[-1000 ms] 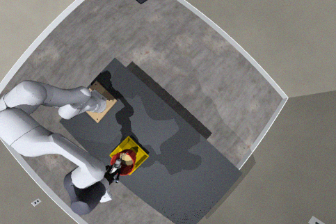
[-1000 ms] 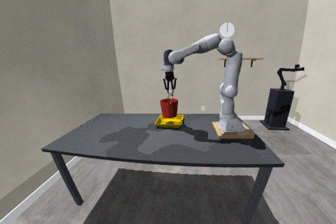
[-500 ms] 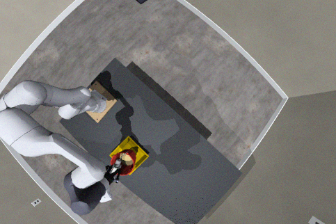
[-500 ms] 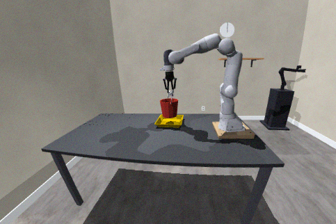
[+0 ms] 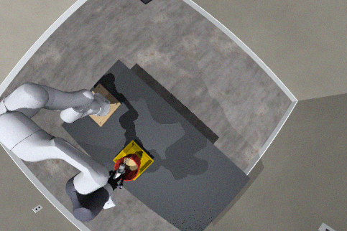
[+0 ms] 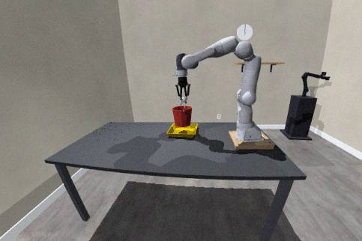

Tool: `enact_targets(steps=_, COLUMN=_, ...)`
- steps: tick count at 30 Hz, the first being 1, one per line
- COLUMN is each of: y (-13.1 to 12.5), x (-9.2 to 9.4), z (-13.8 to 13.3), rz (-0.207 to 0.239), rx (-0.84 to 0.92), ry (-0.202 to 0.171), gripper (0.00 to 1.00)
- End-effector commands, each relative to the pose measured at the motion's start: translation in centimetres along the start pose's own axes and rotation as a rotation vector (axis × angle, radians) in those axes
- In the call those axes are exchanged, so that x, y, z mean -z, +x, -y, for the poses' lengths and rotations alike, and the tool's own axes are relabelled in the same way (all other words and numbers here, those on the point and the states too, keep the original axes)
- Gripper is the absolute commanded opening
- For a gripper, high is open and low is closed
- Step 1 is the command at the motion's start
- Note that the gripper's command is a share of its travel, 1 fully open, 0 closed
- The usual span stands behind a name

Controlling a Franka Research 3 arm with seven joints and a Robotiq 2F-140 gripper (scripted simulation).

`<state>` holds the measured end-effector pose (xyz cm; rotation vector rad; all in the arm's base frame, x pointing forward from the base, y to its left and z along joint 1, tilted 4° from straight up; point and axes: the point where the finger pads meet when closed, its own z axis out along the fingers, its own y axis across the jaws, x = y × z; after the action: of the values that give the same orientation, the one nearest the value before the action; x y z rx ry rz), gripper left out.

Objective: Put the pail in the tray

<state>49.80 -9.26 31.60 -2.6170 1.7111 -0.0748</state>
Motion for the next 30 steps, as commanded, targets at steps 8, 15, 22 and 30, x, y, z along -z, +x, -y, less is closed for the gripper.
enact_targets(steps=8, y=0.32, x=0.51, z=0.19, rz=-0.009, rx=0.006, ry=0.010, gripper=0.00)
enact_targets(steps=15, y=0.33, x=0.42, z=0.19, rz=-0.009, rx=0.006, ry=0.010, gripper=0.00)
enact_targets(steps=22, y=0.35, x=0.20, z=0.18, rz=-0.009, rx=0.006, ry=0.010, gripper=0.00)
enact_targets(steps=30, y=0.38, x=-0.15, z=0.17, rz=-0.009, rx=0.006, ry=0.010, gripper=0.00)
